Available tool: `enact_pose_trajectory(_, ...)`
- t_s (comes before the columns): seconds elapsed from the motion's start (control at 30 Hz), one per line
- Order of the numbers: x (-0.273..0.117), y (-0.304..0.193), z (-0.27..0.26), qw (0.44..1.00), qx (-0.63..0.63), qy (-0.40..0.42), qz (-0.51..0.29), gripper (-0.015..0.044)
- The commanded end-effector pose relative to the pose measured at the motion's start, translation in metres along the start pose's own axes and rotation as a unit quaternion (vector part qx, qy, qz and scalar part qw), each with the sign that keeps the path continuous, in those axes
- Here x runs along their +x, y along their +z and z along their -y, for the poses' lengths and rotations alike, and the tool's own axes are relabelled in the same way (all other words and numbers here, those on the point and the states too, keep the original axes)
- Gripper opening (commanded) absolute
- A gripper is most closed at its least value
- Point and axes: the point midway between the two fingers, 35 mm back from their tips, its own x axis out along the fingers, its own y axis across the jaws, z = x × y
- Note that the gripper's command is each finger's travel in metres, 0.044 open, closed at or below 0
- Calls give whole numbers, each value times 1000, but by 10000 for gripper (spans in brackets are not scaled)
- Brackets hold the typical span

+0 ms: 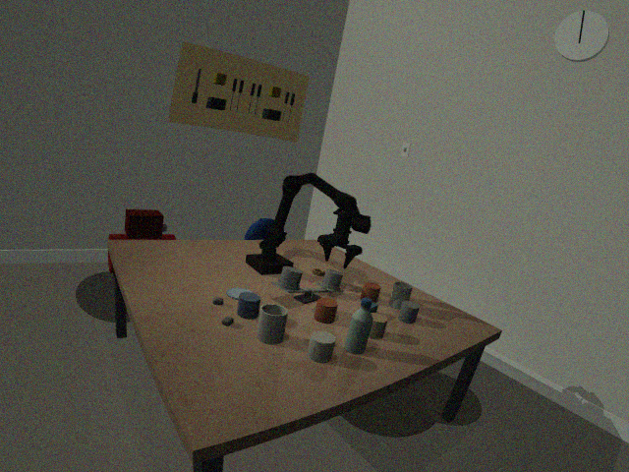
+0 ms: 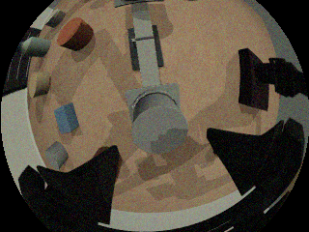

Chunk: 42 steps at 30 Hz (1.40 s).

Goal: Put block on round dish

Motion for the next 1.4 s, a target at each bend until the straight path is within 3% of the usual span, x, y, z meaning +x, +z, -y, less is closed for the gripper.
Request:
enact_pose_trajectory(0.0,6,-1,0,1000,6,-2,3,440)
enact_pose_trajectory(1.37,71,0,0,1000,6,-2,3,440)
